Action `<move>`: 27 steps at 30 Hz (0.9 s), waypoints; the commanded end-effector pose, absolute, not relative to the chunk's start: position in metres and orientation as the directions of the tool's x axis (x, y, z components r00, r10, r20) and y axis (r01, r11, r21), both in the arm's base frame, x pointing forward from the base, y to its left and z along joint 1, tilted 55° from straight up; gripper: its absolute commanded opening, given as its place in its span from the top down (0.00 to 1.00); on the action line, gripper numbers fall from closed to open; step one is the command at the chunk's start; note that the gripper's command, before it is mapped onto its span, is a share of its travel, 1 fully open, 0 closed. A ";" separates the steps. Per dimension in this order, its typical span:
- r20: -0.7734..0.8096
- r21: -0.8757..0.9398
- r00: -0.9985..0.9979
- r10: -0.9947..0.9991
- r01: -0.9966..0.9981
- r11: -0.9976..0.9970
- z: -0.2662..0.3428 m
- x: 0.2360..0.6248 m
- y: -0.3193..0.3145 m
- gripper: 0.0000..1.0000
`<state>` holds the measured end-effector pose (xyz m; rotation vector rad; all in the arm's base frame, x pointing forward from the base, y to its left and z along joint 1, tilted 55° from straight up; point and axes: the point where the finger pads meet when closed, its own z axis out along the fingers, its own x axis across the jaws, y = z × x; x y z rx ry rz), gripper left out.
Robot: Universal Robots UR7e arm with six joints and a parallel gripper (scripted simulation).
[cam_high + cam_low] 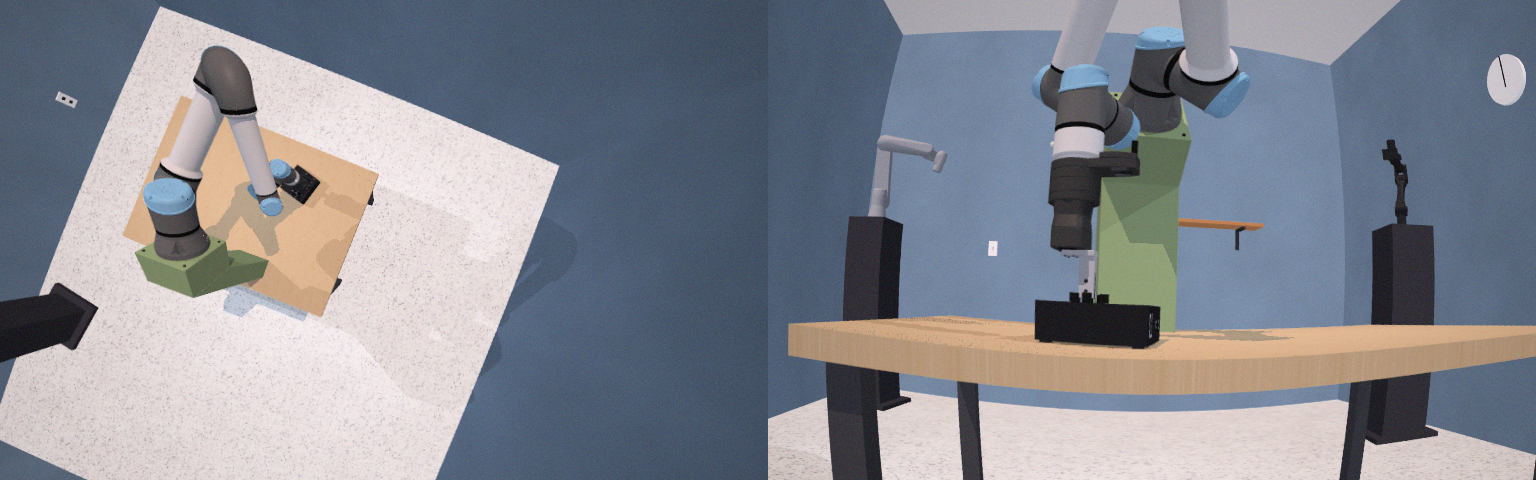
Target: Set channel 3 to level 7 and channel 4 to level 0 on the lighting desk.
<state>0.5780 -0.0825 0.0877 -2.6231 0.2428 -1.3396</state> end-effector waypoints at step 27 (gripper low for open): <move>0.782 -0.238 0.579 -0.230 -0.063 -0.969 0.088 0.579 -0.079 1.00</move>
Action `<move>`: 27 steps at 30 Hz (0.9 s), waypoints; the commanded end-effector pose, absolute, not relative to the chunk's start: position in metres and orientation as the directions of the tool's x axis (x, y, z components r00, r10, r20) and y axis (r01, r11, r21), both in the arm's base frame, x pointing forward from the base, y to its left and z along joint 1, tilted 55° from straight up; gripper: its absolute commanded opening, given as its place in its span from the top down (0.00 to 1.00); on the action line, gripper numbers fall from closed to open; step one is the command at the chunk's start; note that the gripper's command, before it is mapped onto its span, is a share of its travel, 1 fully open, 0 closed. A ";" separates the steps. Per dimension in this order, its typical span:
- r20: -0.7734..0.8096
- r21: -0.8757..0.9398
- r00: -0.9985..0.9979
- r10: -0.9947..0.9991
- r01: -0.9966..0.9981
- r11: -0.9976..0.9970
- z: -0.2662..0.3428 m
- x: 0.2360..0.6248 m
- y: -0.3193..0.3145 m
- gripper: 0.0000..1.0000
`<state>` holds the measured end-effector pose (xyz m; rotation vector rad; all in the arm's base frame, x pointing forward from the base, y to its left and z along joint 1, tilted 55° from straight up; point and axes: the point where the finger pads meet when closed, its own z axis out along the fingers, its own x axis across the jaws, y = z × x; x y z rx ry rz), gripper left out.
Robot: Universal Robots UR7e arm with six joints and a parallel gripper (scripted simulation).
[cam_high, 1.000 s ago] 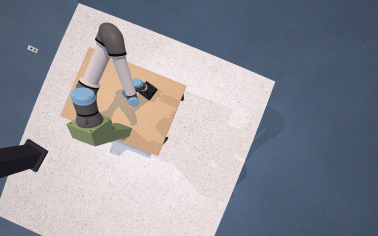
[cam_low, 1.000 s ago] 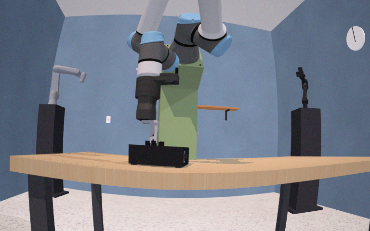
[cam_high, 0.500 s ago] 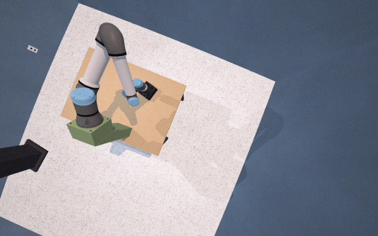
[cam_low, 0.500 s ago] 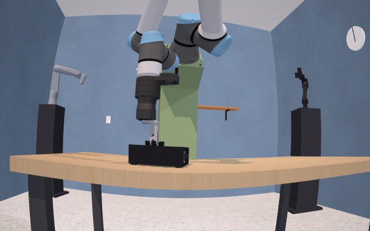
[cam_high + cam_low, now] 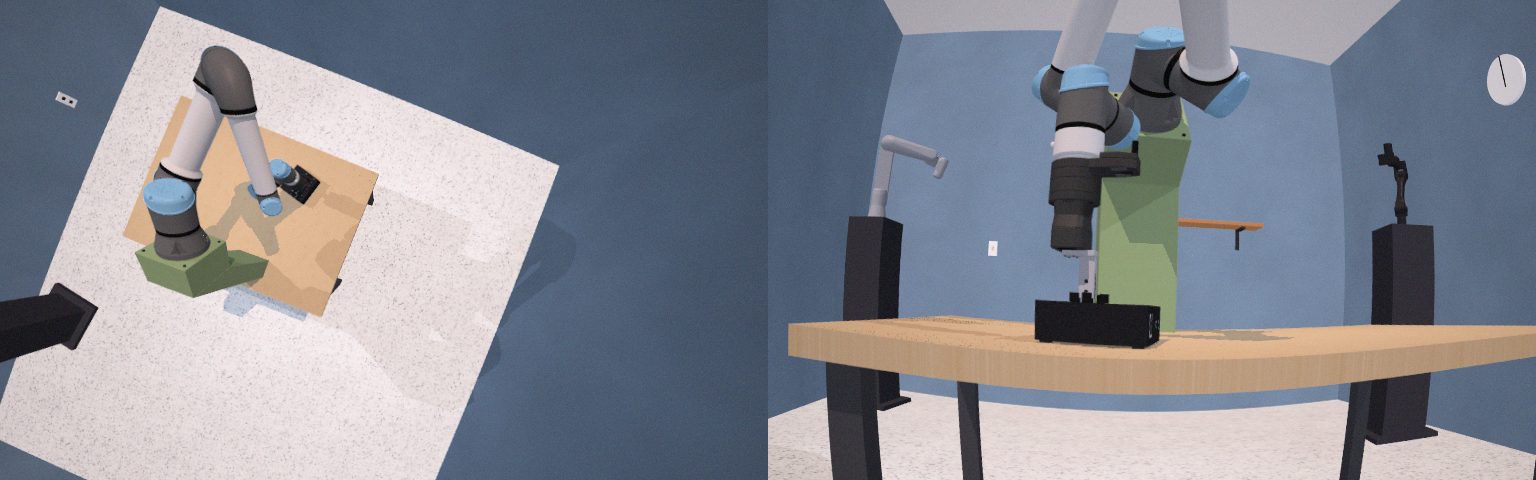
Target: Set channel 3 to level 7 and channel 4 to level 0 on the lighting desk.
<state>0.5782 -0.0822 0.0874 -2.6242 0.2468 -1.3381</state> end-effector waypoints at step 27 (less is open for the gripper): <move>0.782 -0.238 0.579 -0.230 -0.063 -0.969 0.110 0.548 -0.082 1.00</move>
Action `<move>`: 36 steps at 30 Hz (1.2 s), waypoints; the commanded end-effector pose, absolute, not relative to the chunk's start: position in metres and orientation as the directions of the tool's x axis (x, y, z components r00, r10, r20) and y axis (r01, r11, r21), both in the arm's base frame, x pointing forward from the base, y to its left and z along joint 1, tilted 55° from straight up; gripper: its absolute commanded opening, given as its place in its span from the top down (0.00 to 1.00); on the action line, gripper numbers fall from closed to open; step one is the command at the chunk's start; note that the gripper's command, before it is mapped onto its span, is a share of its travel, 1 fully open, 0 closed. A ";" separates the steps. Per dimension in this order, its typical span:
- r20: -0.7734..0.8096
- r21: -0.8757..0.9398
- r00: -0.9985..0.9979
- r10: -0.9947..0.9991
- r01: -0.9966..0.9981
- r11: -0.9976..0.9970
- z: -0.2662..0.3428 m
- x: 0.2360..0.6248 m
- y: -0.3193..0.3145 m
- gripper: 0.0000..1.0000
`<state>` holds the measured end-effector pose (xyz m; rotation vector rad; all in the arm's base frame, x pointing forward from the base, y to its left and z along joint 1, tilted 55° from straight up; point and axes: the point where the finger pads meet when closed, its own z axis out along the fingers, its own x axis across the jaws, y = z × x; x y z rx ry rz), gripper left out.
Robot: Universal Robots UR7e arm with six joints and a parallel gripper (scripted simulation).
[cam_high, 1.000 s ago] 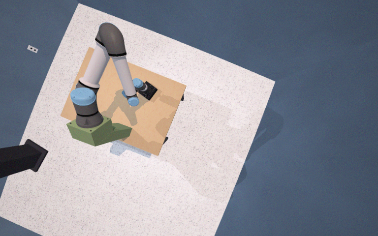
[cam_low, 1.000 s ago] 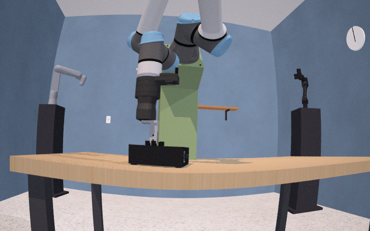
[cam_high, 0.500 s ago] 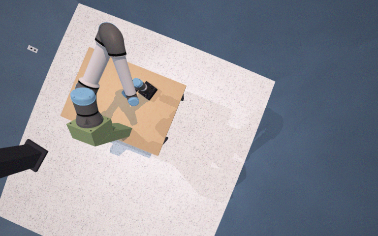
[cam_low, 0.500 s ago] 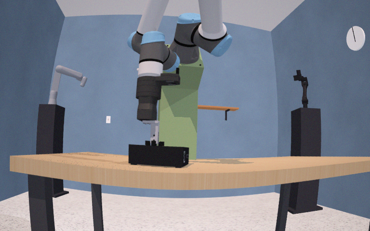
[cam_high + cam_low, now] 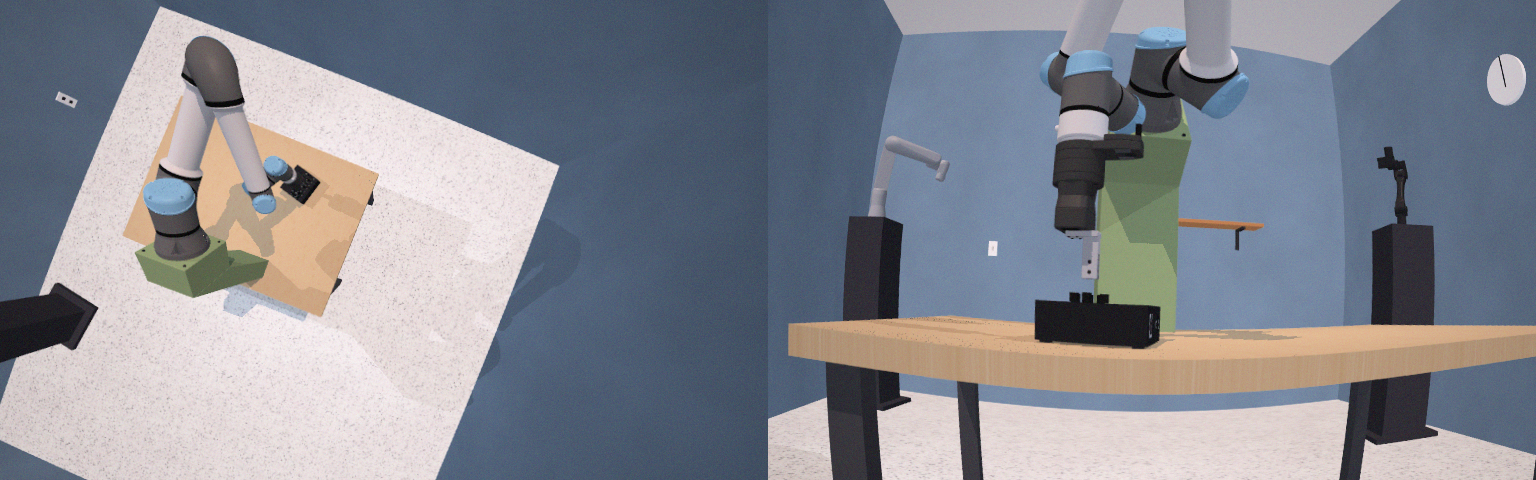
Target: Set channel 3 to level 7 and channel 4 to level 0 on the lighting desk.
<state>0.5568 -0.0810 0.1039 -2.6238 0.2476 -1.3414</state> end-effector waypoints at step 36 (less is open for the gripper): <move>0.782 -0.238 0.579 -0.230 -0.063 -0.969 0.128 0.523 -0.085 0.00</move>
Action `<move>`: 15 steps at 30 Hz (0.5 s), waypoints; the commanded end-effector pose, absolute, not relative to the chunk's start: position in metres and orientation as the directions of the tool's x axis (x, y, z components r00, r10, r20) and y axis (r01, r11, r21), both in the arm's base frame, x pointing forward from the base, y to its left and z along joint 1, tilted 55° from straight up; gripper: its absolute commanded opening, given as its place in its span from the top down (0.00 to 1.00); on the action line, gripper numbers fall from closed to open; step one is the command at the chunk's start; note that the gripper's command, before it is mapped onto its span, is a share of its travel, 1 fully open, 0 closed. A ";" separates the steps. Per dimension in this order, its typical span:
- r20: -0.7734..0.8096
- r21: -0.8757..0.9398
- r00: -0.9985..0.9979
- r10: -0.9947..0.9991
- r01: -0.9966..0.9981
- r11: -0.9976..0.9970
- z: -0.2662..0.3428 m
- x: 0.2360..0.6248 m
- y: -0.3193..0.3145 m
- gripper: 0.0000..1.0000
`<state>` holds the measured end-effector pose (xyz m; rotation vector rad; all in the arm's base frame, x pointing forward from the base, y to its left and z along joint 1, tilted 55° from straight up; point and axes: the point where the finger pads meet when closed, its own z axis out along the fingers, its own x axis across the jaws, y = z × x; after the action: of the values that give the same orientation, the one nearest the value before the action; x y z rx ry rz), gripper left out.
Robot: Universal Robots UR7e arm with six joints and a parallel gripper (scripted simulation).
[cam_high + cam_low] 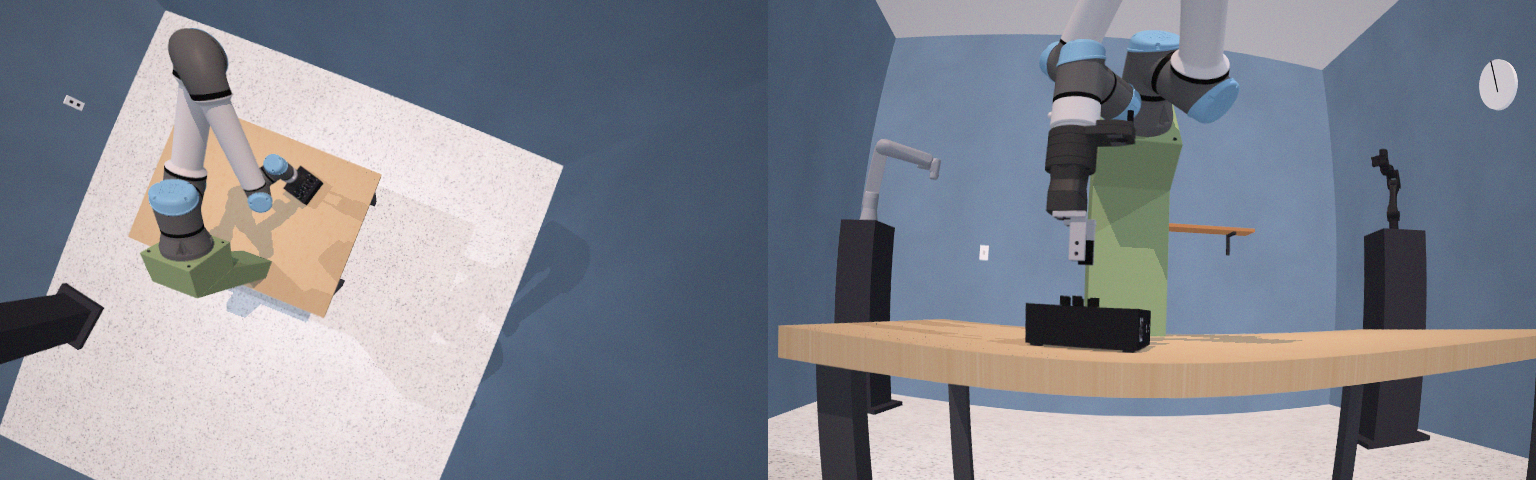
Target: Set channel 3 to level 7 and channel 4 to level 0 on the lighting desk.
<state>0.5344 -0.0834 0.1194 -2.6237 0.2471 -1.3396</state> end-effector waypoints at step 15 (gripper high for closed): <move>0.782 -0.238 0.579 -0.230 -0.063 -0.969 0.150 0.492 -0.088 0.00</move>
<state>0.5029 -0.0876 0.1431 -2.6237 0.2506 -1.3500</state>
